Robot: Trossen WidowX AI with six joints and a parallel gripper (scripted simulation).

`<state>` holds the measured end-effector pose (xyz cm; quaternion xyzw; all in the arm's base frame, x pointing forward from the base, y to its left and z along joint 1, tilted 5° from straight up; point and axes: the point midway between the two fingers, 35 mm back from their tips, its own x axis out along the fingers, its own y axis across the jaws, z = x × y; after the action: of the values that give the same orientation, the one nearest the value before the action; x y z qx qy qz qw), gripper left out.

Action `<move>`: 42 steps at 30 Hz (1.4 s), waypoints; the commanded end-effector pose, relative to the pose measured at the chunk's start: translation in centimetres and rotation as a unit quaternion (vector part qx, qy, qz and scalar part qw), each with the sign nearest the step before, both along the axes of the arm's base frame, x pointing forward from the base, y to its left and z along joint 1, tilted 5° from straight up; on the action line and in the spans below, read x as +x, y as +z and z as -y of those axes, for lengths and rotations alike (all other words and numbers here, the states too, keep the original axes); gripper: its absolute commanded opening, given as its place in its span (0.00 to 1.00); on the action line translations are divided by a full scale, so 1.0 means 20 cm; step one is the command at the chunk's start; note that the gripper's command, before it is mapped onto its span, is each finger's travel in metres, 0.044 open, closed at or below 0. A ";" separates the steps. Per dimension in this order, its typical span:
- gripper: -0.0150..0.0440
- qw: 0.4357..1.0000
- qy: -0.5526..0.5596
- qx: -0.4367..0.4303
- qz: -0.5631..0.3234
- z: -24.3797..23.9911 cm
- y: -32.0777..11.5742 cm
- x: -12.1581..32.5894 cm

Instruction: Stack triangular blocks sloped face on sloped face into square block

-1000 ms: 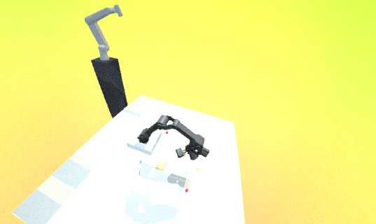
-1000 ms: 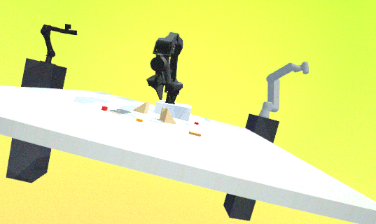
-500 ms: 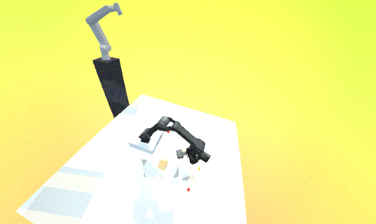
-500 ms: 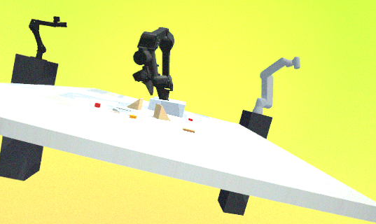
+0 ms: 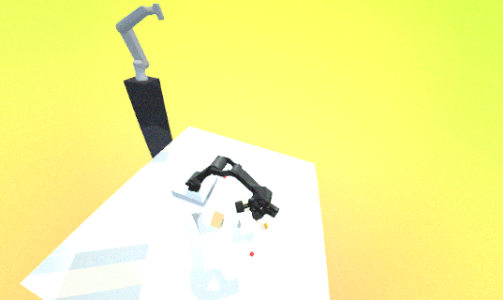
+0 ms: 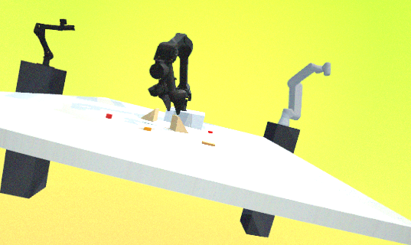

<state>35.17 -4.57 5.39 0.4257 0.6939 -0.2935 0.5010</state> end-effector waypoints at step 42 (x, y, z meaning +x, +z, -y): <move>1.00 1.000 -0.002 0.003 -0.003 -0.14 -0.34 -0.08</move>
<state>33.86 -2.06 -0.82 0.4261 0.6946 -0.2930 0.5001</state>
